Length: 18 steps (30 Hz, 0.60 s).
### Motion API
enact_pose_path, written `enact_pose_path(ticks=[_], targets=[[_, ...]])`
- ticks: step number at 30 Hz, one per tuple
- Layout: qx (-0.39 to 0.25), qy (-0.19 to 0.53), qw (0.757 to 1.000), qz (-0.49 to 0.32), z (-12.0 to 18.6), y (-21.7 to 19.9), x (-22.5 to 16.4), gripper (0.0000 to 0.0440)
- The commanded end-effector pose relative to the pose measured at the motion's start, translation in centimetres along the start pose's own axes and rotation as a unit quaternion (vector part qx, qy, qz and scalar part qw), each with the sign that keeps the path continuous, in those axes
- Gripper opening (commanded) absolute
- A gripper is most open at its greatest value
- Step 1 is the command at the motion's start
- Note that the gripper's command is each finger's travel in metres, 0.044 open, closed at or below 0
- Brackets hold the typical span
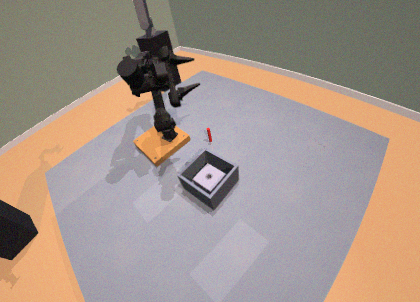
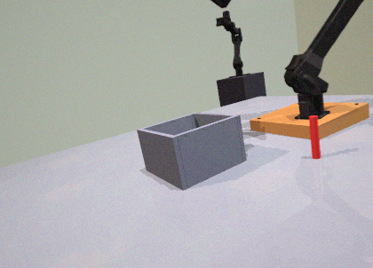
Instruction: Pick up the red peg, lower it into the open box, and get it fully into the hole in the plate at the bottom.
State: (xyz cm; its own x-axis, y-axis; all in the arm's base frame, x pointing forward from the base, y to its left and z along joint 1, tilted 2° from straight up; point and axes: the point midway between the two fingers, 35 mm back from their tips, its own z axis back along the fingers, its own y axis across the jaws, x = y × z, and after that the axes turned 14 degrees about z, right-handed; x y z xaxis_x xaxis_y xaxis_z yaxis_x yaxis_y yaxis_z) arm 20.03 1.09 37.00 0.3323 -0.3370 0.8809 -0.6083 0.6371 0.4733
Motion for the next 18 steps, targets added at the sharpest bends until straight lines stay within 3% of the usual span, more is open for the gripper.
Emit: enact_pose_path(ticks=[1, 3, 11, 18], targets=[[-0.008, 0.003, 1.0, 0.003, -0.1, -0.1, 0.1, 0.042], [-0.024, 0.011, 1.0, 0.004, -0.5, -0.2, 0.1, 0.044], [-0.099, 0.077, 0.99, -0.061, -2.9, -1.3, -1.7, 0.044], [-0.156, 0.136, 0.968, -0.145, -4.2, -2.6, -4.7, 0.044]])
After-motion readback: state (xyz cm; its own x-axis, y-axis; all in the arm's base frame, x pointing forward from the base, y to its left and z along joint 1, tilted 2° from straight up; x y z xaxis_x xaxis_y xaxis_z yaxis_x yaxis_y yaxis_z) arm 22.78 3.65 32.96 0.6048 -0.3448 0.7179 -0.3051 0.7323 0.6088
